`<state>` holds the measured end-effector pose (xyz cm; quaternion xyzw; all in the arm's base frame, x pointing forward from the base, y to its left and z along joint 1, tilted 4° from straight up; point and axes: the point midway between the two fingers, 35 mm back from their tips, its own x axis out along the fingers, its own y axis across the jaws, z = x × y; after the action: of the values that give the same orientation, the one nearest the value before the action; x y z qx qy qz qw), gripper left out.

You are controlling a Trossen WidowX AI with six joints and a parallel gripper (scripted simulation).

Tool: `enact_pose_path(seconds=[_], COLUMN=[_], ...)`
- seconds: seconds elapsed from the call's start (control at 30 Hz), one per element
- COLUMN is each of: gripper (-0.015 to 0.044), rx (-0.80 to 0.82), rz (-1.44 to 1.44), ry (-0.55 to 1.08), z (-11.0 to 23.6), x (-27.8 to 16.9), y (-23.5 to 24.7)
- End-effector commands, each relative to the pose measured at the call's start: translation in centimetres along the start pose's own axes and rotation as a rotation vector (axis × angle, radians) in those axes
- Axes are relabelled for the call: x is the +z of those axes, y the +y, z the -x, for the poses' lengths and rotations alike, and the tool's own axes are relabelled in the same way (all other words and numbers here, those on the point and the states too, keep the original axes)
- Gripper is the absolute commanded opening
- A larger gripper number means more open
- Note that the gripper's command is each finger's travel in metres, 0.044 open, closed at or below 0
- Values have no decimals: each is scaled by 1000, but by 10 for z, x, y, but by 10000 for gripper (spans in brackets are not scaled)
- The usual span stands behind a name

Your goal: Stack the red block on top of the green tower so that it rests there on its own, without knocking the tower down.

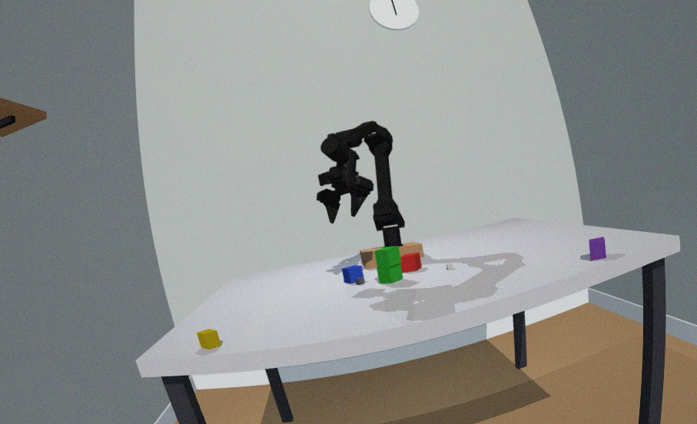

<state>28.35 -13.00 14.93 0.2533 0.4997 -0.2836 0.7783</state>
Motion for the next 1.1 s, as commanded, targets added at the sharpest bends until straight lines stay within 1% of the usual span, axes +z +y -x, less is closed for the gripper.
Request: enact_pose_path(seconds=[0.0,0.3,0.53,0.83,0.93,1.07], gripper=[440,440,440,440,440,440], rx=[20,19,-16,-21,-21,-21], rz=[65,221,344,356,356,356], ry=[102,305,446,459,459,459], z=[-8,-14,-11,-10,-20,-44], x=[-23,-82,-132,-138,-142,-153], y=[28,77,101,101,101,97])
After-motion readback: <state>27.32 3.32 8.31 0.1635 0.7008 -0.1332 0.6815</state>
